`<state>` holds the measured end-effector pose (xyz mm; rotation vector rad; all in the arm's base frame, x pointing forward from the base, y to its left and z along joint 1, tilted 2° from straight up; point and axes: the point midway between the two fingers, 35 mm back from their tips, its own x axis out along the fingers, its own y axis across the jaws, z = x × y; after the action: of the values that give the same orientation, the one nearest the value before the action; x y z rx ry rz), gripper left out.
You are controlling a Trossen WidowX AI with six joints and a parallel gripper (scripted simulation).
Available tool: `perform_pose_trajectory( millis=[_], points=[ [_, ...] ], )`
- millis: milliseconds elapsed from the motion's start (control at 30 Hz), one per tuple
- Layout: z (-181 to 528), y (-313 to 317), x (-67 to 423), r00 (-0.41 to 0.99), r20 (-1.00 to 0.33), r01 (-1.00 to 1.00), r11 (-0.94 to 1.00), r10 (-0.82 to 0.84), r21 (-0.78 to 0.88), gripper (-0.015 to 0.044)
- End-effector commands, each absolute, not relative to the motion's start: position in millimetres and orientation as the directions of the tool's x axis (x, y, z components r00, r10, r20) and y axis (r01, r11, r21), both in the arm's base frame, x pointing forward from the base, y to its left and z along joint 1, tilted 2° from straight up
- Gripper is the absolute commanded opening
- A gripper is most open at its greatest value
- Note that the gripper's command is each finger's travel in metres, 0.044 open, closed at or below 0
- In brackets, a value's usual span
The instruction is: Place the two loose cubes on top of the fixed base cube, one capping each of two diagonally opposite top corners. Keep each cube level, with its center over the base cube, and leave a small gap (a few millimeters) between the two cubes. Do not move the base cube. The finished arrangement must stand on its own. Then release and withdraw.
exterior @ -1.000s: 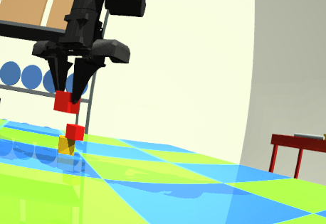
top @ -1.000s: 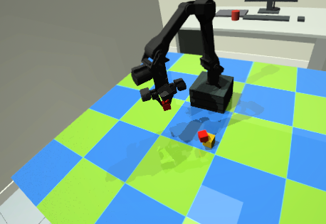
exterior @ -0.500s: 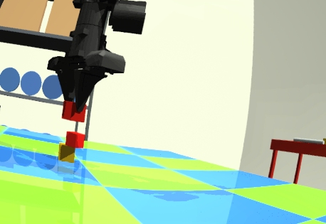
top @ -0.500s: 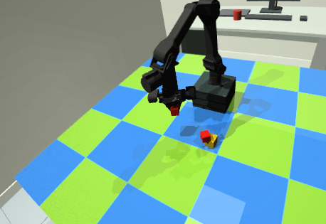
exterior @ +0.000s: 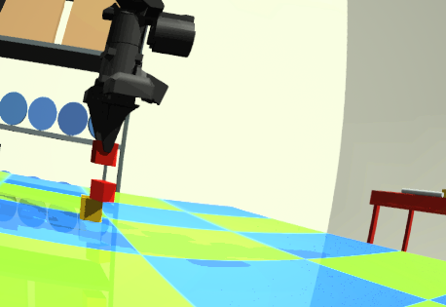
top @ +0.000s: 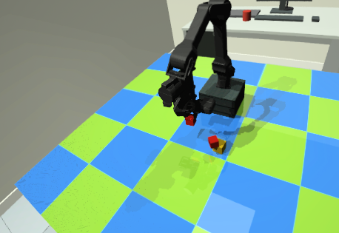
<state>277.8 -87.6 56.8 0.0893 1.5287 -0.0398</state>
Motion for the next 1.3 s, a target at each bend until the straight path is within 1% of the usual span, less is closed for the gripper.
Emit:
perform_pose_trajectory(
  millis=[0, 367, 733, 1100, 1267],
  points=[
    [57.9, -73.3, 283.9, 0.048, -0.998, 0.187, 0.982, 0.029, 0.037, 0.0105],
    [58.7, -37.7, 292.2, 0.049, -0.998, 0.430, 0.901, 0.034, 0.052, 0.0105],
    [59.4, -1.5, 295.6, 0.047, -0.998, 0.646, 0.761, 0.038, 0.059, 0.0105],
    [59.9, 34.7, 294.3, 0.043, -0.998, 0.819, 0.571, 0.040, 0.058, 0.0105],
    [60.0, 46.0, 292.9, 0.041, -0.998, 0.863, 0.502, 0.040, 0.056, 0.0105]
  ],
)
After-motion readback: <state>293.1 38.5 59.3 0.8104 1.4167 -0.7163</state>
